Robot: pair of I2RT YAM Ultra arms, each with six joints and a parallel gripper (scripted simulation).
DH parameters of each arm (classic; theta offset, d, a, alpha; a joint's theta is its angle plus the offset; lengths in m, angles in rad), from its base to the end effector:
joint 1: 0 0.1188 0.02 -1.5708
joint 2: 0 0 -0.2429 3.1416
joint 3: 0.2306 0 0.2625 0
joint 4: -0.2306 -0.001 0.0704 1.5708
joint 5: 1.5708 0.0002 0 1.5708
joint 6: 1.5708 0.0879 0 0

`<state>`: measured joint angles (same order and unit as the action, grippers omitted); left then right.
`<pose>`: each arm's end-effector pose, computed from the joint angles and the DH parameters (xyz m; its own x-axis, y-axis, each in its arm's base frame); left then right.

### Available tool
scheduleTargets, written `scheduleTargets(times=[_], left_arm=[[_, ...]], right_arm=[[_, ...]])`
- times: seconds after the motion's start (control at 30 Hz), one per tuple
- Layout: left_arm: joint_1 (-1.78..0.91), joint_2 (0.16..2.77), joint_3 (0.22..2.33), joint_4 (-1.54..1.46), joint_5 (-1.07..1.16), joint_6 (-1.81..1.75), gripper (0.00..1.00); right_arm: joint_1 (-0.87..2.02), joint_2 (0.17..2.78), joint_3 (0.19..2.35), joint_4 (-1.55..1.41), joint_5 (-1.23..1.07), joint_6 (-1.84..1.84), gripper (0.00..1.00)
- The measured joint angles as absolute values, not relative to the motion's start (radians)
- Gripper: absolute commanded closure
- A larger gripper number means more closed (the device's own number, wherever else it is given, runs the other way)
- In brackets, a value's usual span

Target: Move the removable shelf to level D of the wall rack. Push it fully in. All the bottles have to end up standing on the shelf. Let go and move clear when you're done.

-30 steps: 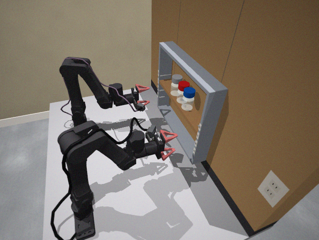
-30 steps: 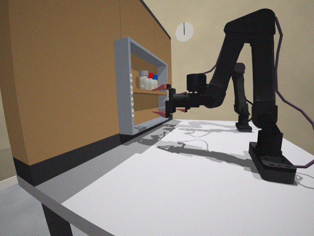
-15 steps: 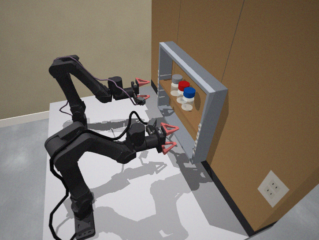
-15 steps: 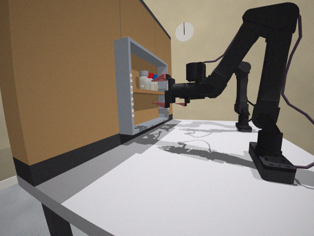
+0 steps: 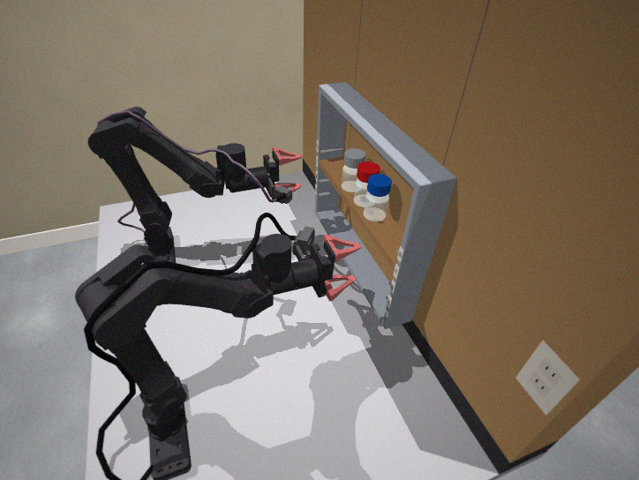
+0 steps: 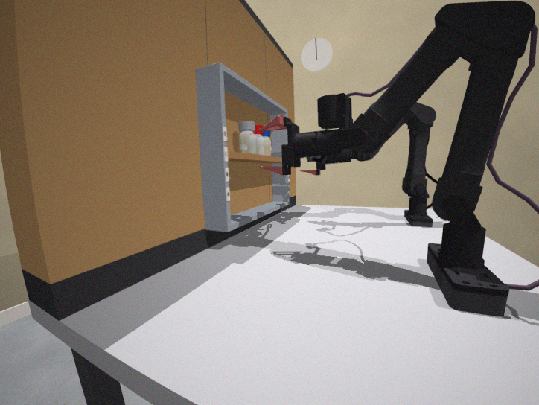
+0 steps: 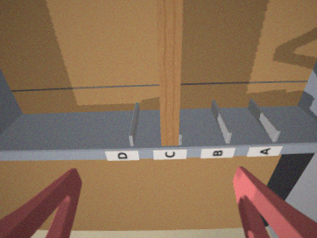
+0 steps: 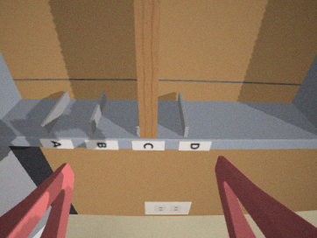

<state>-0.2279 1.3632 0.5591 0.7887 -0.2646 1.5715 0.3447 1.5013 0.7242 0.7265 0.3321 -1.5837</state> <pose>0.3421 -0.0547 0.2115 -0.0366 0.9993 0.0047 0.0150 -0.0042 0.9999 0.3676 0.1026 0.2167 0.0136 -0.9995 0.0294 -0.0474 -0.0300 -0.9984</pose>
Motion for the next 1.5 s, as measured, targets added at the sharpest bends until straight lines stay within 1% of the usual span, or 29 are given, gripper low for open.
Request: scheduleTargets(times=[1.5], left_arm=[[-0.233, 1.379, 0.559, 0.774, -0.274, 1.571, 0.0]], right_arm=[[0.349, 1.501, 0.724, 0.716, 0.339, -1.584, 0.0]])
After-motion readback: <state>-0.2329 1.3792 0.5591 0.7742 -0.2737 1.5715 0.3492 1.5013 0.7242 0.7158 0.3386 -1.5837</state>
